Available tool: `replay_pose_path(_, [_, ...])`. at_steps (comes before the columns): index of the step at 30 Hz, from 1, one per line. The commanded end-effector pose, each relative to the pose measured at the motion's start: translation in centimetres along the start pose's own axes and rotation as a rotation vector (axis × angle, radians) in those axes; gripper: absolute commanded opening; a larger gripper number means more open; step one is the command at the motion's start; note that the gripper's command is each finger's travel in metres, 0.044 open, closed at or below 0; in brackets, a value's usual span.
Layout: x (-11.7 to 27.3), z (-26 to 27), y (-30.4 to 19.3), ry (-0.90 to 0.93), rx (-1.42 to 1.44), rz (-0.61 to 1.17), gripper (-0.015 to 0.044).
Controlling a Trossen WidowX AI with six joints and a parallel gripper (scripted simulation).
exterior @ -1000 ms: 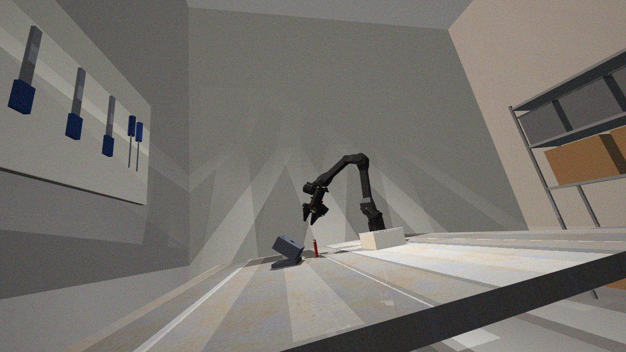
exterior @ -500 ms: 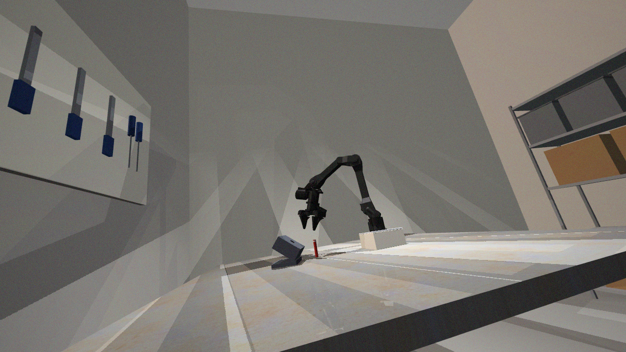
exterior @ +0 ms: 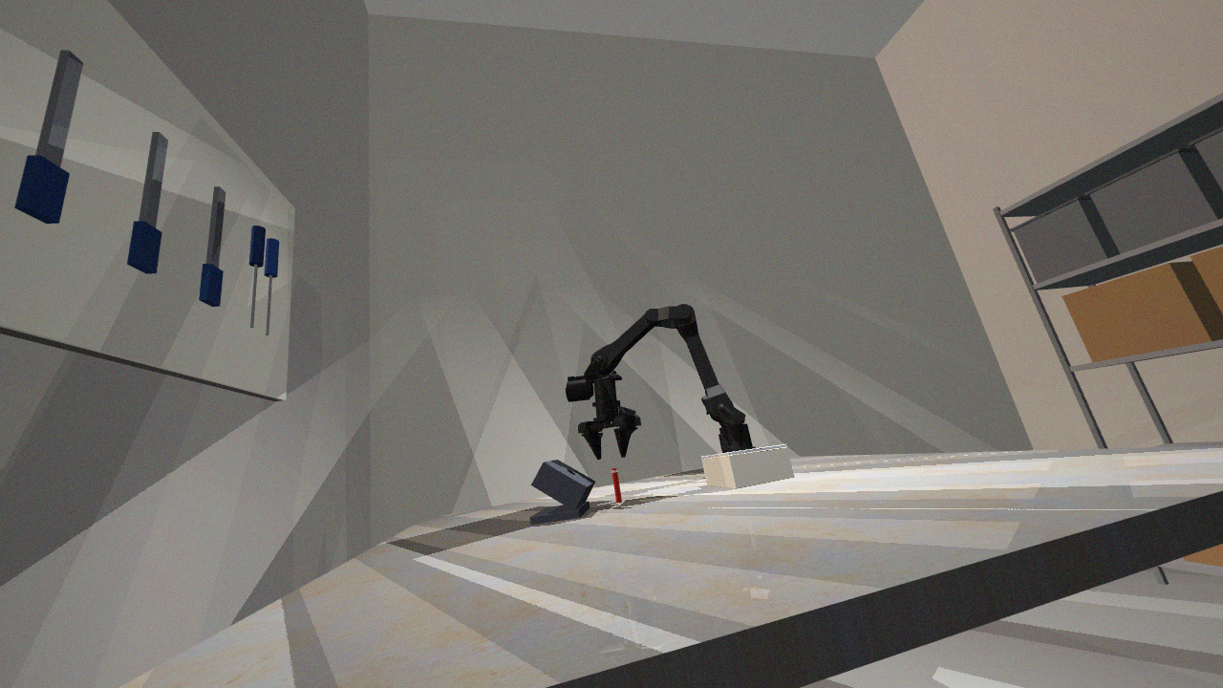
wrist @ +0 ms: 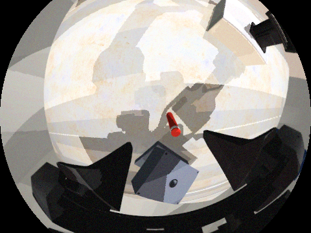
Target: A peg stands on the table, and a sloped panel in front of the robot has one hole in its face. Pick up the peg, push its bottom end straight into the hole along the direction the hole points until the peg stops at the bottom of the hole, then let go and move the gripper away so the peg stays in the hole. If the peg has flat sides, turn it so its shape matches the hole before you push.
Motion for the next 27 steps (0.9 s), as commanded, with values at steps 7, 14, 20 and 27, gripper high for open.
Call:
replay_pose_path(7, [-0.6, -0.8, -1.4, -0.040, 0.039, -0.054, 0.0440])
replay_pose_path(14, [-1.6, -0.7, -1.4, -0.040, 0.039, -0.054, 0.0440])
replay_pose_path(20, [-2.6, -0.7, -1.4, -0.040, 0.039, -0.054, 0.0440])
replay_pose_path(27, [-3.7, -0.8, -1.4, -0.040, 0.039, -0.054, 0.0440])
Point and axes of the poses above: the point midway between the two fingers, 35 mm back from their tips, its own x axis back along the fingers, its own z axis across the jaws, y = z × x, the point moved 10 cm from there along x, back along the fingers, and after that the axes turned 4 degrees about x, right-handed, at the moved point
